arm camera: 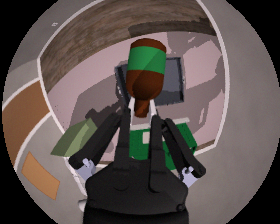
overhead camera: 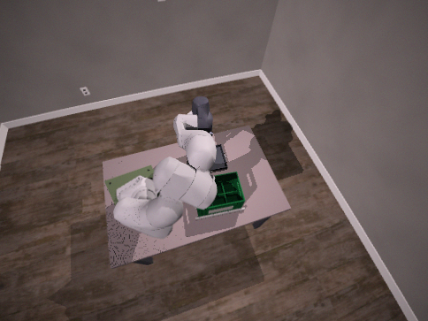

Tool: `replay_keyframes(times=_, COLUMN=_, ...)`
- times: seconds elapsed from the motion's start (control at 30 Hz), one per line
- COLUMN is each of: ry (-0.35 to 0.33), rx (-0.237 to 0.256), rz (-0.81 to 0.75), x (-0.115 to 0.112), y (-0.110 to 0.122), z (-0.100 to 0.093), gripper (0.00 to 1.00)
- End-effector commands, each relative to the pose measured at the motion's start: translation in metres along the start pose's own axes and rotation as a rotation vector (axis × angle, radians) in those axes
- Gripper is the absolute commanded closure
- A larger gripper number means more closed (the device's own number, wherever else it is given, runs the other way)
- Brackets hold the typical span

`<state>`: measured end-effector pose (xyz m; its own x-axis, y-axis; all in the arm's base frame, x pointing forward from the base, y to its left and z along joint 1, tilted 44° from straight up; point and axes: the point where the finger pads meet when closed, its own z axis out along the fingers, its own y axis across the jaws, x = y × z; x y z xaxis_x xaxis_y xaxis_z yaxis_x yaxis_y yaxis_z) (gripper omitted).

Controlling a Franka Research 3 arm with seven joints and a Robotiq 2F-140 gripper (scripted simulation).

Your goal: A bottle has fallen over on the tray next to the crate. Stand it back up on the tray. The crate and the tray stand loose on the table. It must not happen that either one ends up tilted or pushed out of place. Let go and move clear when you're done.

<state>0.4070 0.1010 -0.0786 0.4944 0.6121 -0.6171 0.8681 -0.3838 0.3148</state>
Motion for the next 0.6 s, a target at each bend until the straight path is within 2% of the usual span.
replay_keyframes(times=0.0, ry=0.008, rx=-0.003, rz=-0.007, x=0.0025, y=0.0017, z=-0.0037, gripper=1.0)
replay_keyframes(times=0.57, ry=0.008, rx=-0.004, rz=-0.022, x=0.0024, y=0.0017, z=-0.0037, gripper=1.0)
